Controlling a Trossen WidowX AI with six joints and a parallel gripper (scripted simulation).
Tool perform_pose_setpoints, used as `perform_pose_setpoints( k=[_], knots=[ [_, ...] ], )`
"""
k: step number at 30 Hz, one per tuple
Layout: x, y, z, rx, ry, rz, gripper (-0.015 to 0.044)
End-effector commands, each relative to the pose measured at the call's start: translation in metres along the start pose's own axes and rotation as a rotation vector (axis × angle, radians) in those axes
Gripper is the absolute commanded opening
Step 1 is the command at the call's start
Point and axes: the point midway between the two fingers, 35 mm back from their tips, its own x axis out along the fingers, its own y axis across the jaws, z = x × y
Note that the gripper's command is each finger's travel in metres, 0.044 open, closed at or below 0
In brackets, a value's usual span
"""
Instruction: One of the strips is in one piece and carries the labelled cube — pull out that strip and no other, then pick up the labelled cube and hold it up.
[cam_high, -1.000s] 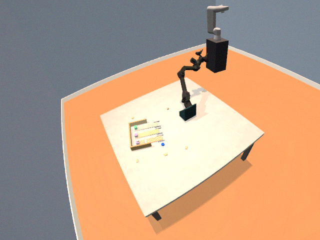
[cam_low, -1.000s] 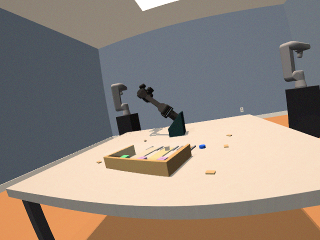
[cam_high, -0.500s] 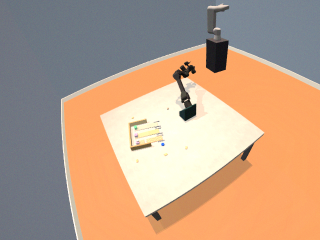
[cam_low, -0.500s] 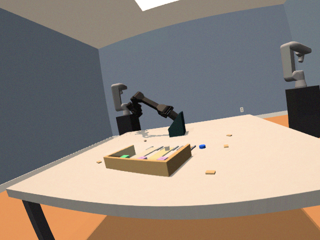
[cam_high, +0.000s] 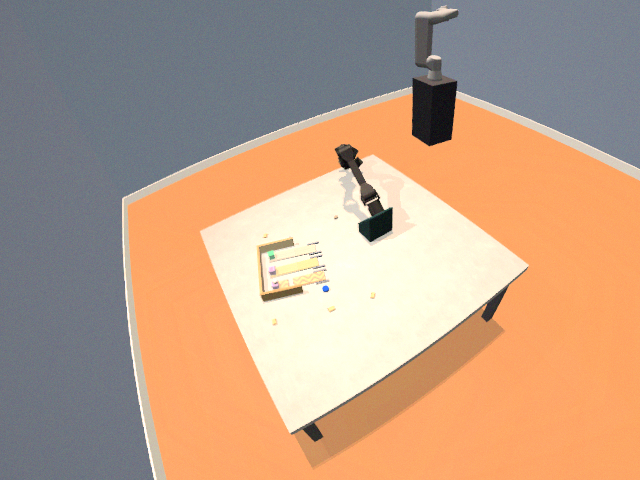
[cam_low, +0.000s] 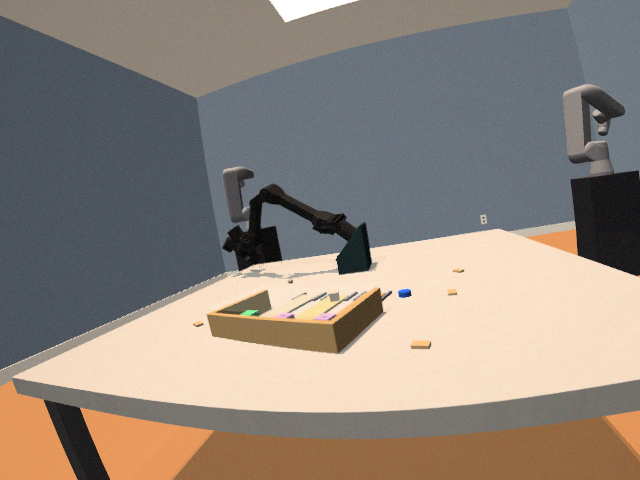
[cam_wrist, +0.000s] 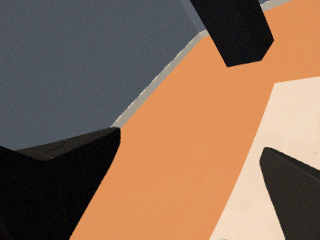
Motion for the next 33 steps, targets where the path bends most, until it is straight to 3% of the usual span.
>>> perform_pose_setpoints(
  k=[1,13,17,23,33],
  knots=[
    [-0.03,0.021,-0.045,-0.061,0.123,0.016,0.04],
    [-0.168,0.076,-0.181,-0.296,0.554,0.142,0.04],
    [-0.197,0.088,-0.192,-0.379,0.632,0.229,0.04],
    [-0.275,0.1,-0.229,-0.464,0.784,0.325,0.04],
    [-0.453,0.089,-0.261,-0.684,1.063,0.533,0.04]
  ],
)
